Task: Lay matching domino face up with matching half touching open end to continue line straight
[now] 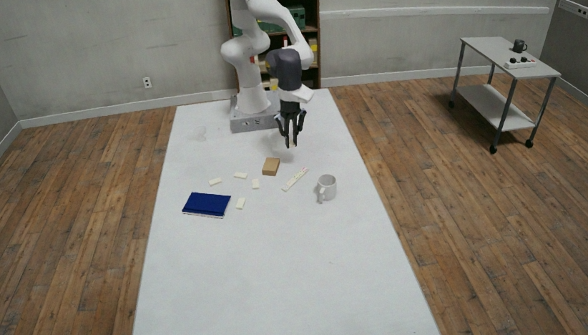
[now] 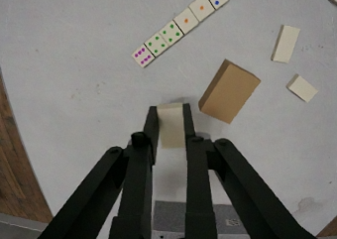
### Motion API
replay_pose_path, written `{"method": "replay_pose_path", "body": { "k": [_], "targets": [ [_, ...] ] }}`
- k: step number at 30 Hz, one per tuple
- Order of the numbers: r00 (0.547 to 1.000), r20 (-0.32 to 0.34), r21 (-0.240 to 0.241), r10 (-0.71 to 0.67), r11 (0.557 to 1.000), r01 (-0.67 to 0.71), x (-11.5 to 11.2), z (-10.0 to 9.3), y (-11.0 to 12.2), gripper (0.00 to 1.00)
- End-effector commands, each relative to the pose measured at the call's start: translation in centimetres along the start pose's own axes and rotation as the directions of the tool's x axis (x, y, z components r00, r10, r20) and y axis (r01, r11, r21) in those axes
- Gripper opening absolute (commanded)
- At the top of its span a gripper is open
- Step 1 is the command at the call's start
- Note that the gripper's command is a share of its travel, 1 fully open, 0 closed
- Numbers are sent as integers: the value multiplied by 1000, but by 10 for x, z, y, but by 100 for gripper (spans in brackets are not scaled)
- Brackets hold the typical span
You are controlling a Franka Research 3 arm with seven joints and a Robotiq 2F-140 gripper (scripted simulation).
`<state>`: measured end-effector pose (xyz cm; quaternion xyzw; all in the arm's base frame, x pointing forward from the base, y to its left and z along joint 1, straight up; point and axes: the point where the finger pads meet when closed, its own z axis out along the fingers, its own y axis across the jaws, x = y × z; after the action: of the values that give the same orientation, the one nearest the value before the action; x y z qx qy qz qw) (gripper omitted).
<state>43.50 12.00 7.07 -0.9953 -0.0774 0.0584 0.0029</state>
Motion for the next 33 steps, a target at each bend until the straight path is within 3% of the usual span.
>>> {"method": "replay_pose_path", "body": {
  "k": [1,5,7,10,18,20,21,22,33],
  "targets": [
    [999,26,-8,22,1000,-22,-9,-1,2,23],
    [999,26,-7,22,1000,-22,-8,-1,3,23],
    [999,27,-3,25,1000,-25,3,-3,20,23],
    [999,27,8,32,999,-33,34,-7,86,23],
    [999,26,-8,22,1000,-22,58,-14,249,23],
    [999,26,-8,22,1000,-22,58,-14,249,23],
    [999,26,-8,22,1000,-22,63,-13,304,23],
    [999,26,-8,22,1000,-22,65,-13,319,23],
    [990,67,-37,120,992,-118,45,-13,317,23]
  ]
}}
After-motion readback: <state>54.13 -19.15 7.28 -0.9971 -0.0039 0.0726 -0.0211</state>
